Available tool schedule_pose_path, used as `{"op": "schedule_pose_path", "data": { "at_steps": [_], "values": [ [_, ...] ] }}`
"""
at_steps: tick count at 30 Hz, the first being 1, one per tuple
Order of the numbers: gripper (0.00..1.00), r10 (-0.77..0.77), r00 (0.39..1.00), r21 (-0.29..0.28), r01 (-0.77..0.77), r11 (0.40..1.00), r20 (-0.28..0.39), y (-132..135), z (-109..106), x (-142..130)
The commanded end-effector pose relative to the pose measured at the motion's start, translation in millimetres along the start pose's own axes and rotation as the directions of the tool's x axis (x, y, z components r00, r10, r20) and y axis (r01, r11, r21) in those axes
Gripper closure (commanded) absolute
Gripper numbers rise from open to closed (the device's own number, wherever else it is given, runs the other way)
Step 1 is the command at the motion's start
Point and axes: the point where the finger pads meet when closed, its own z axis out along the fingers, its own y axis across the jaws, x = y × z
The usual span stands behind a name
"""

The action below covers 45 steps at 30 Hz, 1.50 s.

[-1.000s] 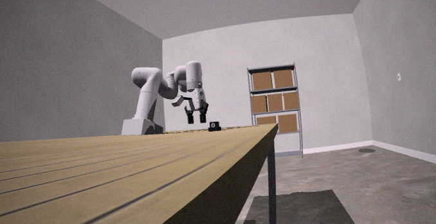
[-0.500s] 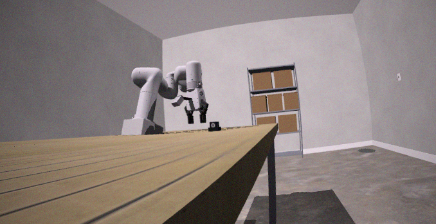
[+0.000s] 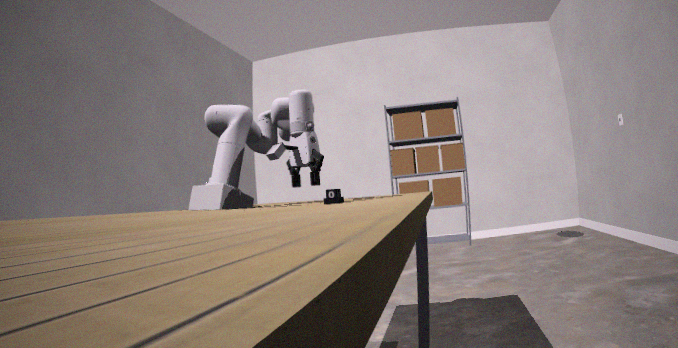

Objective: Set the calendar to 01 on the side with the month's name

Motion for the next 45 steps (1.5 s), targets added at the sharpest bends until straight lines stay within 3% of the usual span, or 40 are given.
{"op": "schedule_pose_path", "data": {
  "at_steps": [1, 45],
  "values": [
    [0.00, 0.000, 1.000, 0.001, 0.000, 1.000, 0.001, -1, -2, 0],
    [0.00, 0.000, 1.000, 0.001, 0.000, 1.000, 0.001, -107, -9, -7]
  ]
}}
